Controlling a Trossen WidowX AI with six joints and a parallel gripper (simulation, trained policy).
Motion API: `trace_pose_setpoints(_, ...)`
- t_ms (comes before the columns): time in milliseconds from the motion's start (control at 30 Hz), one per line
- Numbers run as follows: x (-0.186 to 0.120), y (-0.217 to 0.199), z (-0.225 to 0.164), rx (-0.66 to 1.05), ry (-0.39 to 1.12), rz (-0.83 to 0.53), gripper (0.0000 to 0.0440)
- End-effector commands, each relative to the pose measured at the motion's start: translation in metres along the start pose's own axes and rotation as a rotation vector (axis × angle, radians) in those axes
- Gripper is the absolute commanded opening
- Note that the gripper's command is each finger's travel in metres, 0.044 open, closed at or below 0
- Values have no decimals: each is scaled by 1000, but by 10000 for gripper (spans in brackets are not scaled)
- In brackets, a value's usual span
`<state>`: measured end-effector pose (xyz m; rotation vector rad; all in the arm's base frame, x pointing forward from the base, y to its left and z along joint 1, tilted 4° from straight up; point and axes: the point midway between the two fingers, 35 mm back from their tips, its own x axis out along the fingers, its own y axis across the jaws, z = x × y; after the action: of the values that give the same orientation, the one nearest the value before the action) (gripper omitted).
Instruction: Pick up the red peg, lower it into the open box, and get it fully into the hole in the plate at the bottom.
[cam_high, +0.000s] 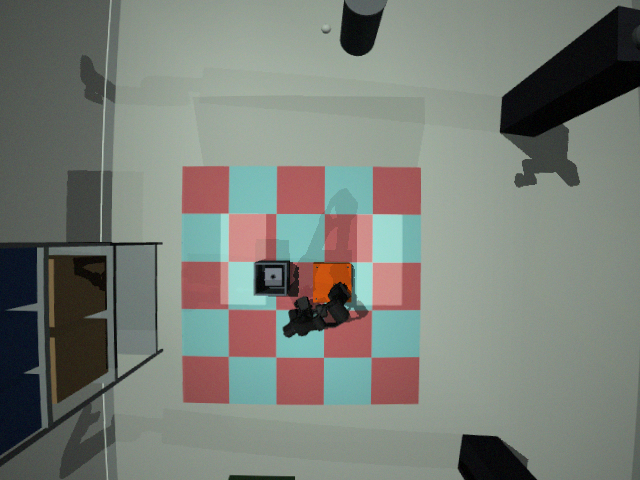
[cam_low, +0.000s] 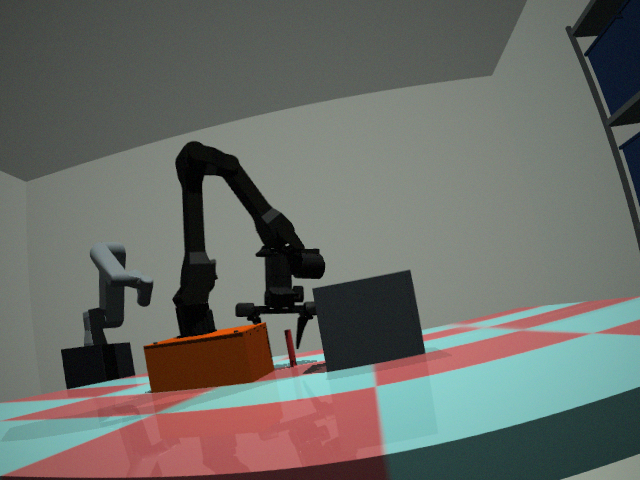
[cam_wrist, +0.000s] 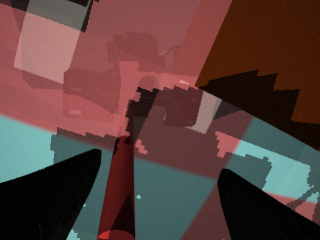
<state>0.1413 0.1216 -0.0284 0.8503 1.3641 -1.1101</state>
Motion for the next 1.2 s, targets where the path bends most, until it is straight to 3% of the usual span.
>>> trace_pose_setpoints(0, 7, 2, -2, -8, -5, 5, 259)
trace_pose_setpoints(300, 17, 12, -11, -51, 8, 30, 77)
trace_pose_setpoints(433, 18, 16, -14, -66, 17, 38, 19)
trace_pose_setpoints(1167, -28, 41, -32, -19, 109, 158, 0)
